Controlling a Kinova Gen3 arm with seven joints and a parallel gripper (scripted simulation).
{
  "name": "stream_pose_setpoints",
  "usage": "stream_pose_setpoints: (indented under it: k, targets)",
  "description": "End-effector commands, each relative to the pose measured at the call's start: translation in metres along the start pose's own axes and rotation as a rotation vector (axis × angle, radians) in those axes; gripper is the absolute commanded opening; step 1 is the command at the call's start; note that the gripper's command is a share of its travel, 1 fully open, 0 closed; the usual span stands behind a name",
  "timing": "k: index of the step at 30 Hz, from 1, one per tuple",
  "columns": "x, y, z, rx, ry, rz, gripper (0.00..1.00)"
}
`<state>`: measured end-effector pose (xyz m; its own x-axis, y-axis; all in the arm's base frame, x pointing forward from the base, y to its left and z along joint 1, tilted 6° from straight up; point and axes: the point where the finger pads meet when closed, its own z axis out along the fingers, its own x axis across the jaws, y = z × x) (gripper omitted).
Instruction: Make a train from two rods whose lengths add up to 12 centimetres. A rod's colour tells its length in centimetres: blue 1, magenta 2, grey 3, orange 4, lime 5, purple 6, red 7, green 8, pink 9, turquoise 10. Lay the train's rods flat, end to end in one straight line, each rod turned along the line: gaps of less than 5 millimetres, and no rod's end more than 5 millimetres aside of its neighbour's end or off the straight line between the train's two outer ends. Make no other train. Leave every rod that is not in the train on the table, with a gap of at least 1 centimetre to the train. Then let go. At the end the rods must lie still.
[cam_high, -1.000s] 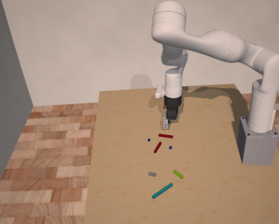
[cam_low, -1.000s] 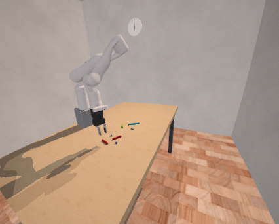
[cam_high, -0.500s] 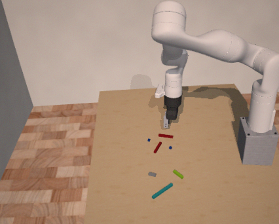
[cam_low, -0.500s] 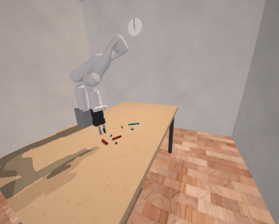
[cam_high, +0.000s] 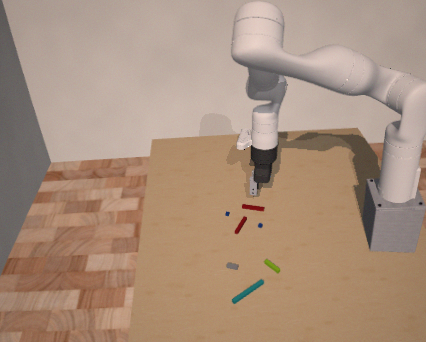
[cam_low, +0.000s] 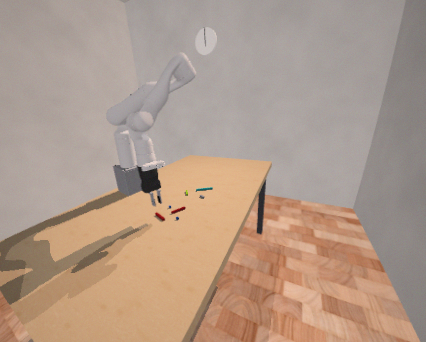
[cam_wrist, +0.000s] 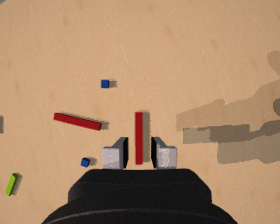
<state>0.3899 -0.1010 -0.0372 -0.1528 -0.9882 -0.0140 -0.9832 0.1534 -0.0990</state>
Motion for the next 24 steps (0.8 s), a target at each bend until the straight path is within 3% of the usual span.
stream_pose_setpoints:
  k: [1, 15, 24]
  targets:
    - [0.0, 0.0, 0.0, 0.001, 0.0, 0.0, 0.54]
    - [0.0, -0.001, 0.007, 0.005, -0.001, -0.001, 0.54]
    - [-0.001, -0.001, 0.022, 0.005, -0.001, -0.001, 0.54]
